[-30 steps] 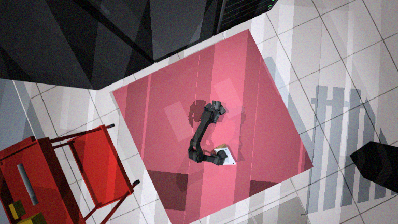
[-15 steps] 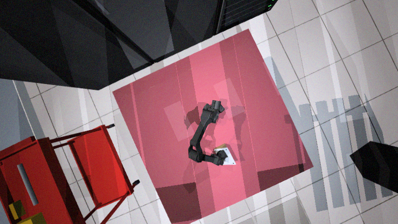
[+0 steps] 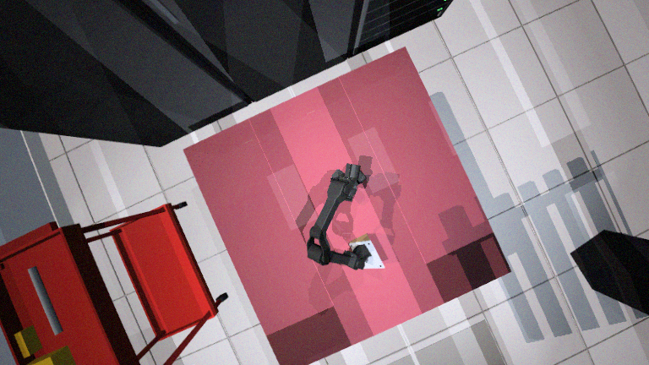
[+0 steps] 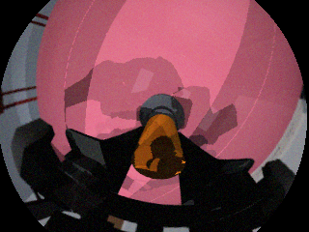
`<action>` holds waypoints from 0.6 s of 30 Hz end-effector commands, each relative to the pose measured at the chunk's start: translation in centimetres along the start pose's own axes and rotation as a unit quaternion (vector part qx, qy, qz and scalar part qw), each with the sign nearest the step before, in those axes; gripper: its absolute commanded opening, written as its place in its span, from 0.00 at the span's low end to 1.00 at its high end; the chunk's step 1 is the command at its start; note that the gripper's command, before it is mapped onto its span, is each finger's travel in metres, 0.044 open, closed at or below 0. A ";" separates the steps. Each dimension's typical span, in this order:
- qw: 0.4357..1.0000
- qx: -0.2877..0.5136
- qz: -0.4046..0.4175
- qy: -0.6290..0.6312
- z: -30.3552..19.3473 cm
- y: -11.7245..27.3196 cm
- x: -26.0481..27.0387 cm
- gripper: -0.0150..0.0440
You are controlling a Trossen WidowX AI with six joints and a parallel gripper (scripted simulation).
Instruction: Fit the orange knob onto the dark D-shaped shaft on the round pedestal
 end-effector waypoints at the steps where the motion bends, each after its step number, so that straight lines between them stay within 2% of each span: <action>1: 1.000 -0.002 0.000 0.000 0.1 0.0 0.0 0.25; 12: 1.000 -0.002 0.000 0.004 0.2 0.5 0.1 0.25; 18: 0.995 -0.002 0.000 0.099 0.2 0.5 -0.1 0.25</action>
Point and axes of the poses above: the point midway between the two fingers, 35 mm back from their tips, its own y axis back along the fingers, its own x axis across the jaws, z = x × y, the point moved 5 cm from there along y, back along the fingers, and after that the axes turned 10 degrees about -y, right-handed, at the moved point
